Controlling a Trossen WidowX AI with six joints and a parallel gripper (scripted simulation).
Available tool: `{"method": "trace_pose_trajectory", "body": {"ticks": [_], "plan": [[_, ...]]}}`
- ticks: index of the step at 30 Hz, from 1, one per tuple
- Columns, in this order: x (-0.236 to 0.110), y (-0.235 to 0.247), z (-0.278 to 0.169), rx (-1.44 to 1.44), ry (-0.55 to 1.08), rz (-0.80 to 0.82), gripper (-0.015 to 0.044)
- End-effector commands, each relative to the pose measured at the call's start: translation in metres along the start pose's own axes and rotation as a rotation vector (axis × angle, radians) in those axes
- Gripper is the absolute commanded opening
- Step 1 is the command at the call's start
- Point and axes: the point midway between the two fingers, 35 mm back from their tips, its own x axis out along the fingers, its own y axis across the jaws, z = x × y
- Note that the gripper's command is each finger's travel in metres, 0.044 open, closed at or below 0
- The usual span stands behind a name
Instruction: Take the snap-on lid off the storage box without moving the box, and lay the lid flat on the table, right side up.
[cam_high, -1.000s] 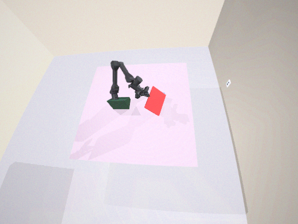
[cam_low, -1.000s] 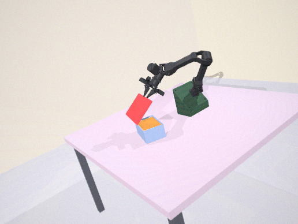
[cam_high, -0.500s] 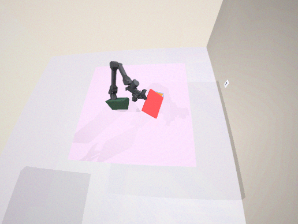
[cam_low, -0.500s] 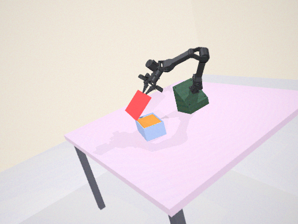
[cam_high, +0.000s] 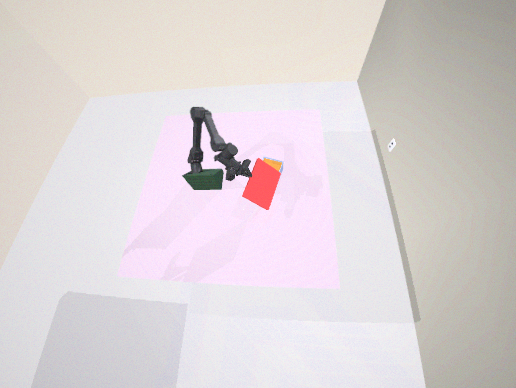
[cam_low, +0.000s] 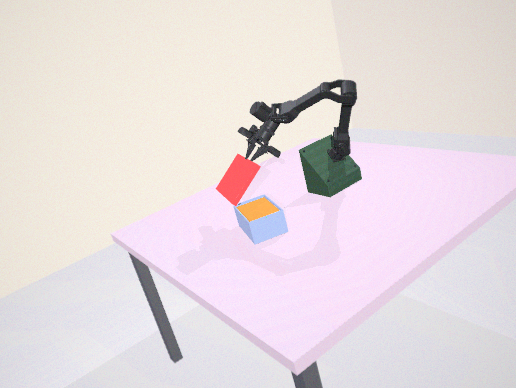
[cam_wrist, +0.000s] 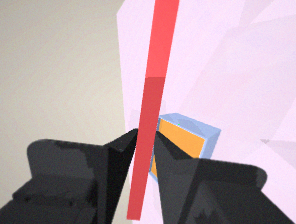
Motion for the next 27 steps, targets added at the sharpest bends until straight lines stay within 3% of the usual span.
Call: {"method": "trace_pose_trajectory", "body": {"ticks": [1,27], "plan": [[-0.003,0.003,0.010,-0.003,0.001,0.012,0.0000],[-0.008,0.000,0.062,-0.005,-0.002,0.012,0.0000]]}}
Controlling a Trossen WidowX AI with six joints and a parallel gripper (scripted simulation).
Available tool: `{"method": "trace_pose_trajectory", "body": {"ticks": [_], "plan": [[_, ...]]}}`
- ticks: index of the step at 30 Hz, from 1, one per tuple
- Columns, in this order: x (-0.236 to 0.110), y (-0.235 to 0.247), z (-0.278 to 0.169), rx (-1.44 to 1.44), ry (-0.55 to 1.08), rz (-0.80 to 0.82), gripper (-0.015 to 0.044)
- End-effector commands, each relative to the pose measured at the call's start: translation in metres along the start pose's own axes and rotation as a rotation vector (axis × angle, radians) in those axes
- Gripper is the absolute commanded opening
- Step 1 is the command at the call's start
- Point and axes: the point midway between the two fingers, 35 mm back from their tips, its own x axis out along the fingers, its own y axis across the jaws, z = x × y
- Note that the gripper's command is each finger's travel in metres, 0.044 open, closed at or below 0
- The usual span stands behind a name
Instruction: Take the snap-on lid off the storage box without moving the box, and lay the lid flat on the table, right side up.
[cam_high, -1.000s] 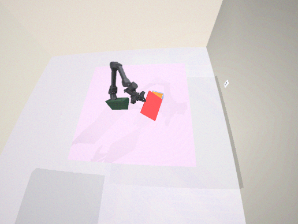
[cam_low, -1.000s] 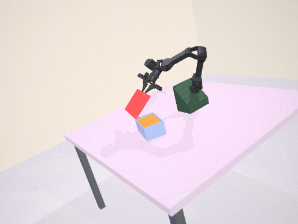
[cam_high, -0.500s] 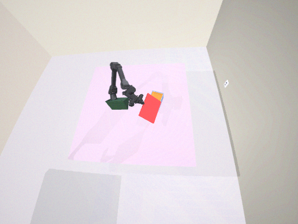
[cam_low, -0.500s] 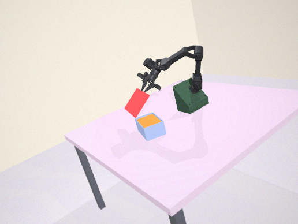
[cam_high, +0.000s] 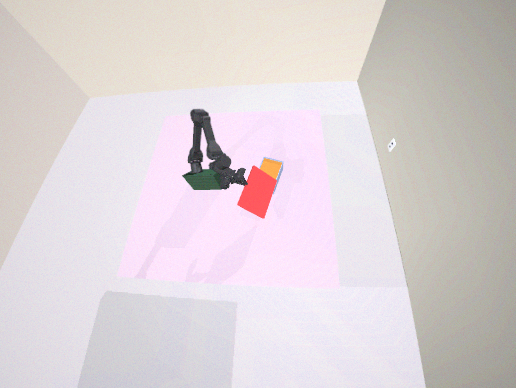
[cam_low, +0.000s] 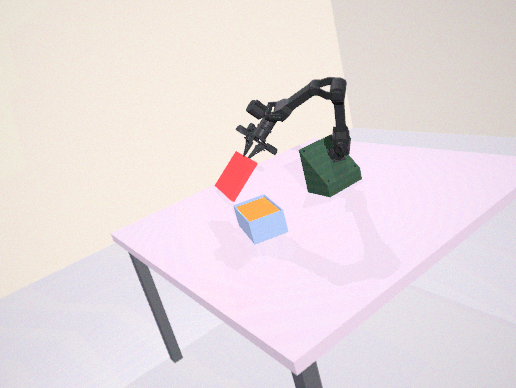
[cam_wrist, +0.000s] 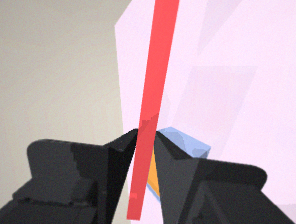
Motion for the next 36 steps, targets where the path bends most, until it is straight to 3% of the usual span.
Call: {"method": "trace_pose_trajectory", "body": {"ticks": [1,36], "plan": [[-0.003,0.005,0.009,-0.006,0.001,0.015,0.0000],[-0.010,0.001,0.079,-0.010,-0.003,0.016,0.0000]]}}
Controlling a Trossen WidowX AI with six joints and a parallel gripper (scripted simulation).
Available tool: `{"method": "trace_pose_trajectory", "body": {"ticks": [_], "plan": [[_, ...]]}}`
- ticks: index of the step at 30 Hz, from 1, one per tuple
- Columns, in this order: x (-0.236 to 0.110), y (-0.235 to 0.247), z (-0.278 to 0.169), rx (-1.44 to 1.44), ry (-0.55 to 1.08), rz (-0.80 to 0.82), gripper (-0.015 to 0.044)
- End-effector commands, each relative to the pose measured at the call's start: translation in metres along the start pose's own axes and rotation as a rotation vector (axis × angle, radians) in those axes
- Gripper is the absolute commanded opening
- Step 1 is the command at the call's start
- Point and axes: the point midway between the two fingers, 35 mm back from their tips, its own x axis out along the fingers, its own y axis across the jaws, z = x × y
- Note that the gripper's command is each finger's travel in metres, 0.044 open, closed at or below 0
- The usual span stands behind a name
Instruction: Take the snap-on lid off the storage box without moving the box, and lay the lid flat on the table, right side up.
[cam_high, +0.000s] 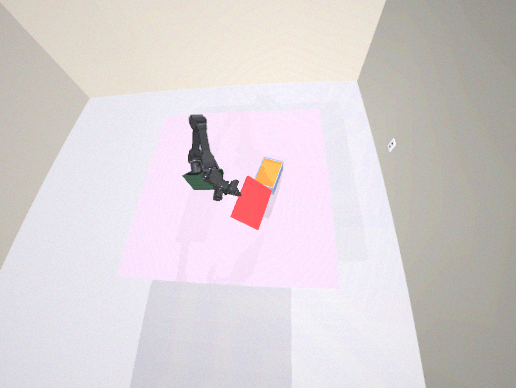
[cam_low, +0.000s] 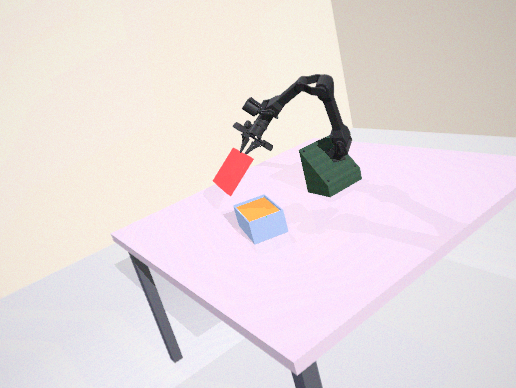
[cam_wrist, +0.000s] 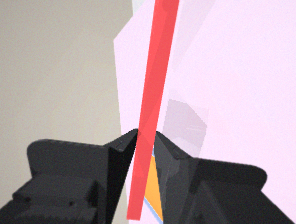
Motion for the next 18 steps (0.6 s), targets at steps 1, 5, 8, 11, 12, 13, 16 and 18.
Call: {"method": "trace_pose_trajectory", "body": {"ticks": [1,5,8,11,12,13,16,18], "plan": [[-0.004,0.005,0.009,-0.007,0.001,0.015,0.0000],[-0.004,0.004,0.017,-0.008,0.001,0.015,0.0000],[-0.005,0.004,0.023,-0.008,0.000,0.016,0.0000],[-0.006,0.003,0.029,-0.008,0.000,0.016,0.0000],[-0.006,0.003,0.031,-0.009,0.000,0.016,0.0000],[-0.006,0.003,0.033,-0.009,0.000,0.016,0.0000],[-0.007,0.003,0.039,-0.009,-0.001,0.016,0.0000],[-0.007,0.003,0.043,-0.009,-0.001,0.016,0.0000]]}}
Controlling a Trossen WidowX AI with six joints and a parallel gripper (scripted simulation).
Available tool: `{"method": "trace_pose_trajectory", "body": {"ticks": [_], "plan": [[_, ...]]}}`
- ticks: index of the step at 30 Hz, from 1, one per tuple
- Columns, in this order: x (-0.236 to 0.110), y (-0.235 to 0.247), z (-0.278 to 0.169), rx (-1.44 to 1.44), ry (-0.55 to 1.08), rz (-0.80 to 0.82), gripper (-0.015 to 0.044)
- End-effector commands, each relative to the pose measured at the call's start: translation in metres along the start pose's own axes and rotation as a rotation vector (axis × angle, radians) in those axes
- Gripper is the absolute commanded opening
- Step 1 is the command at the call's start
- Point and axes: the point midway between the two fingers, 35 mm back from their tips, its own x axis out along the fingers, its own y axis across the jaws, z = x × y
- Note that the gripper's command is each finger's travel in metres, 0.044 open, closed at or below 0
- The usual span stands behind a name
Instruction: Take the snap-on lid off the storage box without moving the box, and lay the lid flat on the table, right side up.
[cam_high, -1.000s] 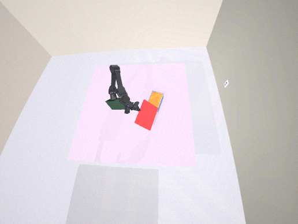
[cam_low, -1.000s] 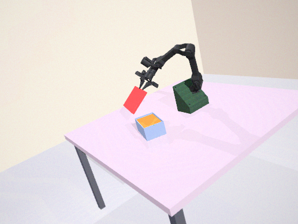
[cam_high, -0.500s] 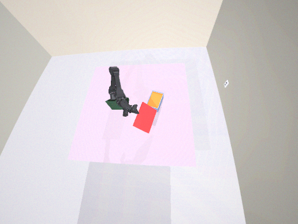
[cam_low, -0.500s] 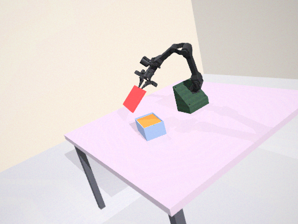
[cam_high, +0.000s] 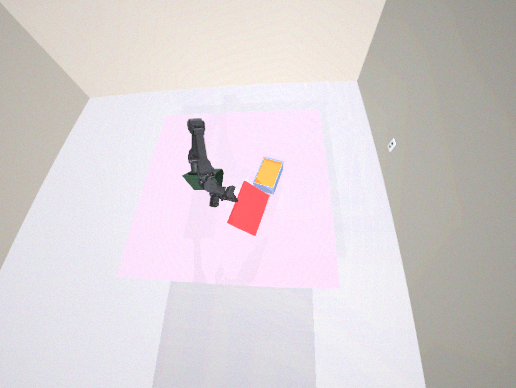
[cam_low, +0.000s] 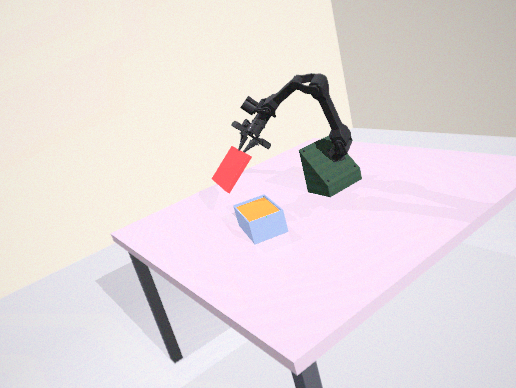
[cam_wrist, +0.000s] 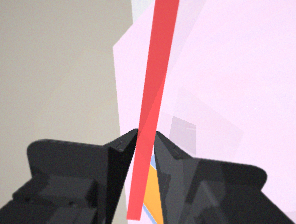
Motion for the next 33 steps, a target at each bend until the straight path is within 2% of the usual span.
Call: {"method": "trace_pose_trajectory", "body": {"ticks": [1,15,33], "plan": [[-0.004,0.004,0.009,-0.008,0.001,0.016,0.0000],[-0.007,0.003,0.037,-0.009,-0.001,0.016,0.0000],[0.004,-0.011,0.035,-0.009,0.000,0.016,0.0000]]}}
